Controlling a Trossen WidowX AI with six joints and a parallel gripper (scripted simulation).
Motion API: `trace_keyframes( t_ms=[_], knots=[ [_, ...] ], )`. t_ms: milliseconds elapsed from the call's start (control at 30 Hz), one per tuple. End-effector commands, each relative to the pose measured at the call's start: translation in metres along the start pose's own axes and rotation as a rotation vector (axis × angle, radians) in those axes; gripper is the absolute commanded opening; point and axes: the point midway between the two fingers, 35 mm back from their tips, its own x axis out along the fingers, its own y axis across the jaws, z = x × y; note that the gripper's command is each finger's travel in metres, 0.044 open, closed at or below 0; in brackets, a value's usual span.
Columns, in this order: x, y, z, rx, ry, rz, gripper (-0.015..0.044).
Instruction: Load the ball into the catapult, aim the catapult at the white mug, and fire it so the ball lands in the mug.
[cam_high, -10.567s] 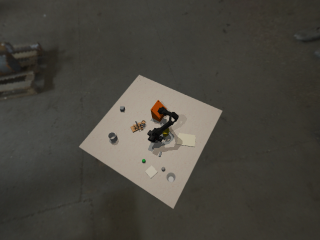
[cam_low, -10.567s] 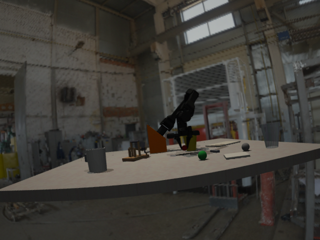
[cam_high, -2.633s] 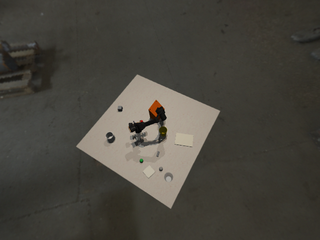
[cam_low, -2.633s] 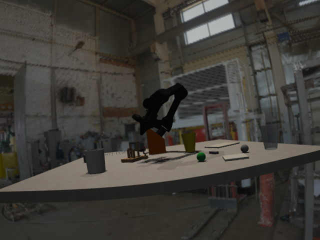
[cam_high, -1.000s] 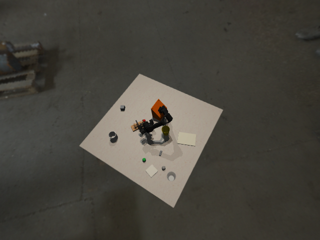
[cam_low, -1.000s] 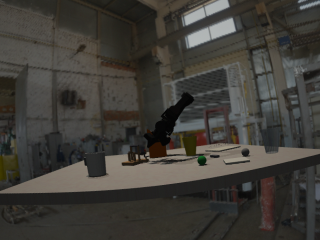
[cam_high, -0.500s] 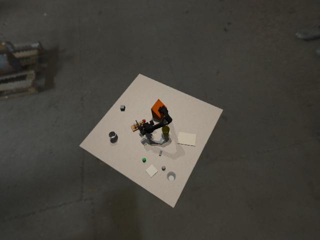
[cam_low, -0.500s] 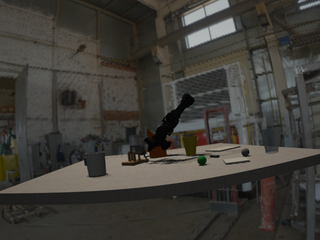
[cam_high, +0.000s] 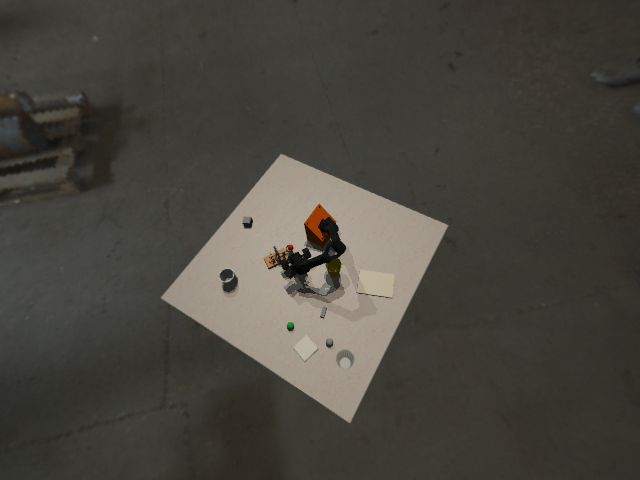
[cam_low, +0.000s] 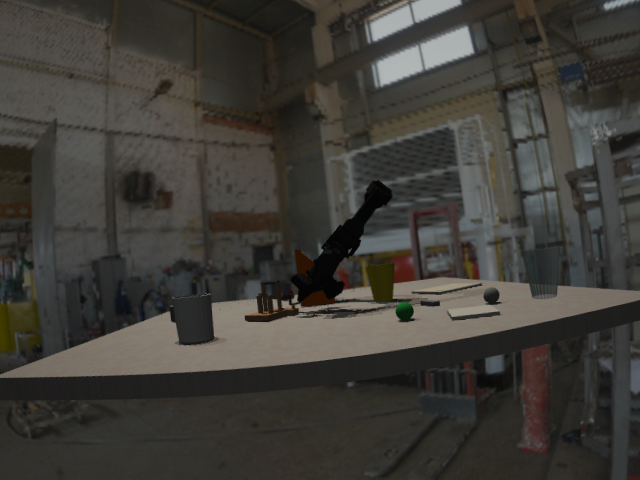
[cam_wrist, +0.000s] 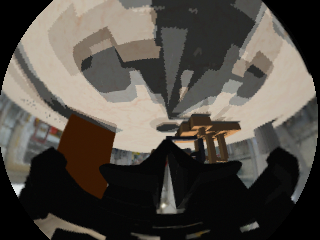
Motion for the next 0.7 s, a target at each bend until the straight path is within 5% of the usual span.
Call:
trace_keyframes(
  t_ms=[0,200,533,667],
  knots=[
    [0.006,0.002,0.004,0.004,-0.002,0.006,0.0],
    [0.016,0.001,0.016,0.004,-0.002,0.007,0.0],
    [-0.114,0.001,-0.029,-0.001,0.001,-0.002,0.0],
    [-0.1,-0.019,-0.021,0.085,-0.043,-0.023,0.0105]
  ],
)
